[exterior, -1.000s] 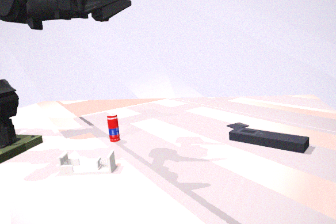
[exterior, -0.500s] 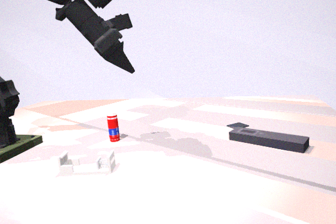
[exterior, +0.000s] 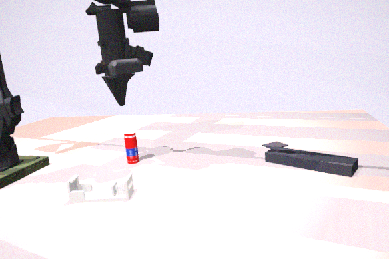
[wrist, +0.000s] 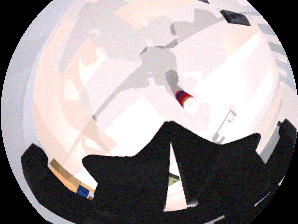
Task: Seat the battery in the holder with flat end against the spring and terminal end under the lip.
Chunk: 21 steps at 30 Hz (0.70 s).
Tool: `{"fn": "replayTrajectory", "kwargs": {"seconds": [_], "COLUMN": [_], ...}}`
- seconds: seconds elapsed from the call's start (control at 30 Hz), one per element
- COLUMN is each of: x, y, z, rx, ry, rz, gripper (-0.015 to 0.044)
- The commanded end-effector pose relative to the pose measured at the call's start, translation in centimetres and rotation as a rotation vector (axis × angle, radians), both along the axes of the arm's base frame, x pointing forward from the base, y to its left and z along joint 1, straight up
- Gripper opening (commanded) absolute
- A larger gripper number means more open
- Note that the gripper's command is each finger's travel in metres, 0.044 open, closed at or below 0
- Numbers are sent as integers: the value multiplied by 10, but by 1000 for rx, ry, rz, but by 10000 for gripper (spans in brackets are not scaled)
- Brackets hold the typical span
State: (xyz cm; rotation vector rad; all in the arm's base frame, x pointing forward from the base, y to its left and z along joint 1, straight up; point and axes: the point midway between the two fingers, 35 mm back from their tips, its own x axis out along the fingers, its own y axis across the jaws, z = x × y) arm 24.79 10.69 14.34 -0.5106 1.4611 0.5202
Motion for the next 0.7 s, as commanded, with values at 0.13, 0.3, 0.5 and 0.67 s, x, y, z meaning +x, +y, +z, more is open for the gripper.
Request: {"fn": "replayTrajectory", "kwargs": {"seconds": [0.13, 0.3, 0.5, 0.67], "x": [2, 2, 0, 4], "y": [1, 2, 1, -3], "z": [-26, -63, -80, -80], "rx": [-12, -12, -12, -12], "ry": [17, 17, 17, 17], "rz": [13, 13, 13, 13], "gripper": [0, 0, 0, 0]}}
